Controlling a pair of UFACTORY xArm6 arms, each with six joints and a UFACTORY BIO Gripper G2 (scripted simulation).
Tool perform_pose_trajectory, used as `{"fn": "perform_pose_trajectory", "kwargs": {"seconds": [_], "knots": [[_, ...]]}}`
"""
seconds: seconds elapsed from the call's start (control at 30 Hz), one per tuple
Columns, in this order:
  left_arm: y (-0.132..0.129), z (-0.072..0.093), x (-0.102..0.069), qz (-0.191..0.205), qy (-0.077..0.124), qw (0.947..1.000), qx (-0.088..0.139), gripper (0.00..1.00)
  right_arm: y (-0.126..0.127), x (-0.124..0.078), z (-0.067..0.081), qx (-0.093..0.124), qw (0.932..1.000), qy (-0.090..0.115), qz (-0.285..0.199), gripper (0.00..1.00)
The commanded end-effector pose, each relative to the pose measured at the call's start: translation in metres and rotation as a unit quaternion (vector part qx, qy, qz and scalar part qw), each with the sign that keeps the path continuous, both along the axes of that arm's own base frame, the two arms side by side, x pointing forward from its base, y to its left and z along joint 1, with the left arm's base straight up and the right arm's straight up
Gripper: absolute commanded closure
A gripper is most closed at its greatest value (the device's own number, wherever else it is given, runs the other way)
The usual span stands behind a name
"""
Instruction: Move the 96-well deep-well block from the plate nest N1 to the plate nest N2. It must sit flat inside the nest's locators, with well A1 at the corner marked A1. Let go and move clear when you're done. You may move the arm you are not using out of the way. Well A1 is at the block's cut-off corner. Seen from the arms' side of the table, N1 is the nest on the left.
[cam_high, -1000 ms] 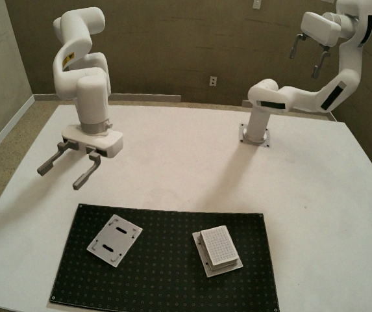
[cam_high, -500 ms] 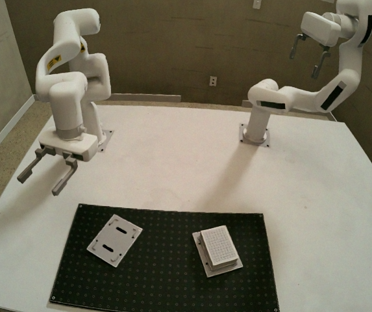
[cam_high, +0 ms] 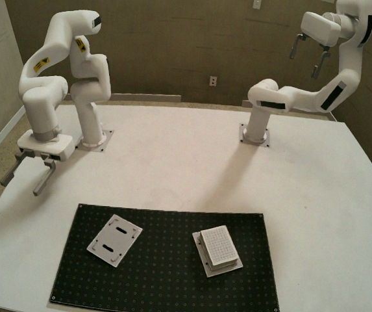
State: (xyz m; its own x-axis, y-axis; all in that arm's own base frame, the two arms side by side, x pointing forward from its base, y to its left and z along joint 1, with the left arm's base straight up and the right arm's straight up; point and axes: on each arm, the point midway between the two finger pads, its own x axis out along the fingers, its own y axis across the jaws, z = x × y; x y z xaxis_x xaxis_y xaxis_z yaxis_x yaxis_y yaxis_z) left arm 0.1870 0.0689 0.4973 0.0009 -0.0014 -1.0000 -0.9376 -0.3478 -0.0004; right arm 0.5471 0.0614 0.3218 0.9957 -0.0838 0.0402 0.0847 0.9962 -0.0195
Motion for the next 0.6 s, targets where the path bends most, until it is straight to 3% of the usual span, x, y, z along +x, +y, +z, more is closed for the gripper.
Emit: {"fn": "perform_pose_trajectory", "kwargs": {"seconds": [0.0, 0.37, 0.57], "knots": [[0.0, 0.0, 0.0, 0.0, 0.0, 1.0, 0.0, 0.0, -0.01, -0.001, -0.001, 0.003, 0.9998, 0.005, 0.016, 0.63], [0.0, 0.0, 0.0, 0.0, 0.0, 1.0, 0.0, 0.0, -0.058, -0.015, -0.019, 0.011, 0.9989, 0.018, 0.042, 0.63], [0.0, 0.0, 0.0, 0.0, 0.0, 1.0, 0.0, 0.0, -0.061, -0.016, -0.02, 0.01, 0.9989, 0.018, 0.042, 0.63]]}}
